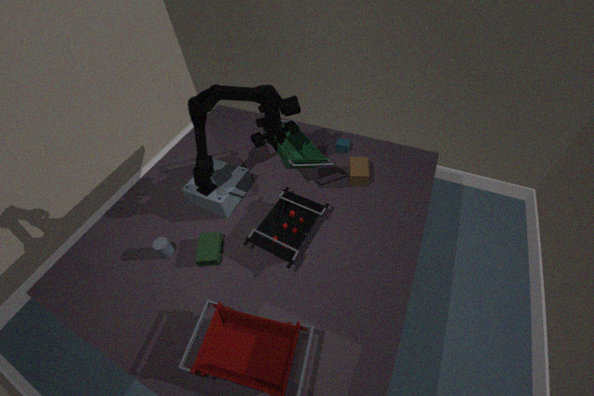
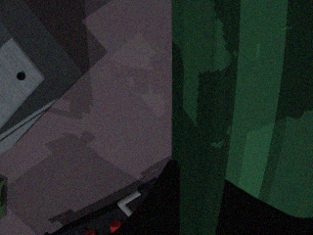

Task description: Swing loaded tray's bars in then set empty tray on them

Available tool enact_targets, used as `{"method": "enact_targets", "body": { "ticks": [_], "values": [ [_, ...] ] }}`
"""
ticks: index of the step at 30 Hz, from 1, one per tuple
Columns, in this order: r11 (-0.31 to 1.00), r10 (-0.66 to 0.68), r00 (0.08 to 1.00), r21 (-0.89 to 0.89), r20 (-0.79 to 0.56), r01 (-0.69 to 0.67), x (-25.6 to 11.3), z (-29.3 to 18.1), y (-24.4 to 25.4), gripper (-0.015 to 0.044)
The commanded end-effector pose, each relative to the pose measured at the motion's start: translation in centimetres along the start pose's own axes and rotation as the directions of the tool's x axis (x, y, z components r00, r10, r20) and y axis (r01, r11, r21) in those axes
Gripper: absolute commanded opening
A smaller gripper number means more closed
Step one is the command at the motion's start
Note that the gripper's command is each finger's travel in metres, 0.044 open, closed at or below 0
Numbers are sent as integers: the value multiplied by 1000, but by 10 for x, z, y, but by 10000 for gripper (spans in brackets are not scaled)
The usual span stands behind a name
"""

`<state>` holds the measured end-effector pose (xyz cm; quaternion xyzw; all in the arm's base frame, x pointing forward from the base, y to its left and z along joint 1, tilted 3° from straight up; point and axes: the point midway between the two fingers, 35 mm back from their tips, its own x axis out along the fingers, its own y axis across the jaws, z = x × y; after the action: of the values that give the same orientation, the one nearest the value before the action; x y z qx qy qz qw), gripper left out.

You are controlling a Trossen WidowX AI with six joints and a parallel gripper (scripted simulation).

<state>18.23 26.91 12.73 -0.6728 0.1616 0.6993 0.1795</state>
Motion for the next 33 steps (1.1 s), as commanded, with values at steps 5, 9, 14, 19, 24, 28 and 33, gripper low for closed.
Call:
{"method": "enact_targets", "body": {
  "ticks": [5,9,14,19,24,28,33],
  "values": [
    [991,-25,1000,131,-7,25,-6,-34,2,0],
    [982,-24,1000,190,-8,25,-6,-49,5,0],
    [965,-23,1000,262,-10,25,-6,-68,11,0],
    [943,-22,1000,332,-11,25,-6,-87,18,0],
    [916,-21,1000,401,-12,25,-6,-105,25,0],
    [890,-21,1000,455,-13,24,-6,-119,32,0],
    [854,-20,1000,520,-14,24,-6,-136,42,0]
  ]
}}
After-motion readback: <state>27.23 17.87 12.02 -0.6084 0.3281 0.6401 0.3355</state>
